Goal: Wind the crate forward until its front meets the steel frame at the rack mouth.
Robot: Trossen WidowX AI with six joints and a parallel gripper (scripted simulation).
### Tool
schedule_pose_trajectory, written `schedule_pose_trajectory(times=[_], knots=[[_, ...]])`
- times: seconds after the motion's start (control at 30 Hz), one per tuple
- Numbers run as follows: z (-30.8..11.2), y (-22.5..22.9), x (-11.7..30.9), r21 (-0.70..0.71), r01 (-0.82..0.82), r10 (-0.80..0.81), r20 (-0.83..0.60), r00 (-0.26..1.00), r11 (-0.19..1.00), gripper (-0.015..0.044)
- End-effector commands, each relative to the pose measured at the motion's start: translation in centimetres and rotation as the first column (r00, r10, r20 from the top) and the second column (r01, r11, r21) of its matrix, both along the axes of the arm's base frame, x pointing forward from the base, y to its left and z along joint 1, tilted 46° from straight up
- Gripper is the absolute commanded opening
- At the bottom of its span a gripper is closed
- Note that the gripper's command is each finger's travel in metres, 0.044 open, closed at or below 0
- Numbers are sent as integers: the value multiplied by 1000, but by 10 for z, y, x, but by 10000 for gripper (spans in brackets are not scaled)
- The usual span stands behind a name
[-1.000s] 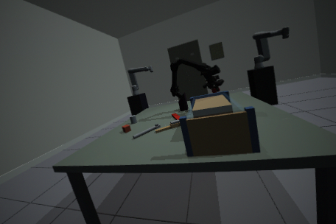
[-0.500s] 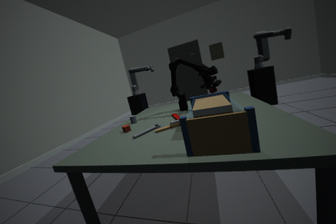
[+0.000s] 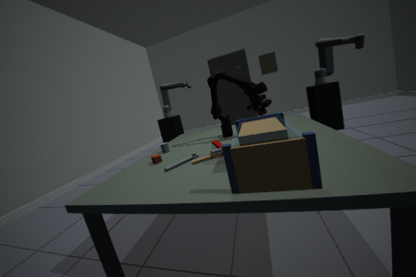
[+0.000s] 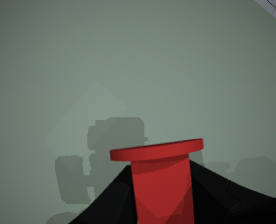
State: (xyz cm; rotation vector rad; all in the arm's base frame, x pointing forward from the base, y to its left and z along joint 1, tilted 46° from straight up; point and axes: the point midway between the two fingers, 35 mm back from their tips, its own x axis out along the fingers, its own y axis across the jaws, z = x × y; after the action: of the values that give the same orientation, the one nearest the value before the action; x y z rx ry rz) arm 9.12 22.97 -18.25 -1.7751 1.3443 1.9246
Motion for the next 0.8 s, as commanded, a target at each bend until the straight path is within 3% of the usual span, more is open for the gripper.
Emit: schedule_pose_trajectory(times=[0.0, 0.77], knots=[[7, -14, -5, -37, 3, -4, -11, 1000, 999, 0], [27, -35, -8, -39, 3, -4, -12, 1000, 999, 0]])
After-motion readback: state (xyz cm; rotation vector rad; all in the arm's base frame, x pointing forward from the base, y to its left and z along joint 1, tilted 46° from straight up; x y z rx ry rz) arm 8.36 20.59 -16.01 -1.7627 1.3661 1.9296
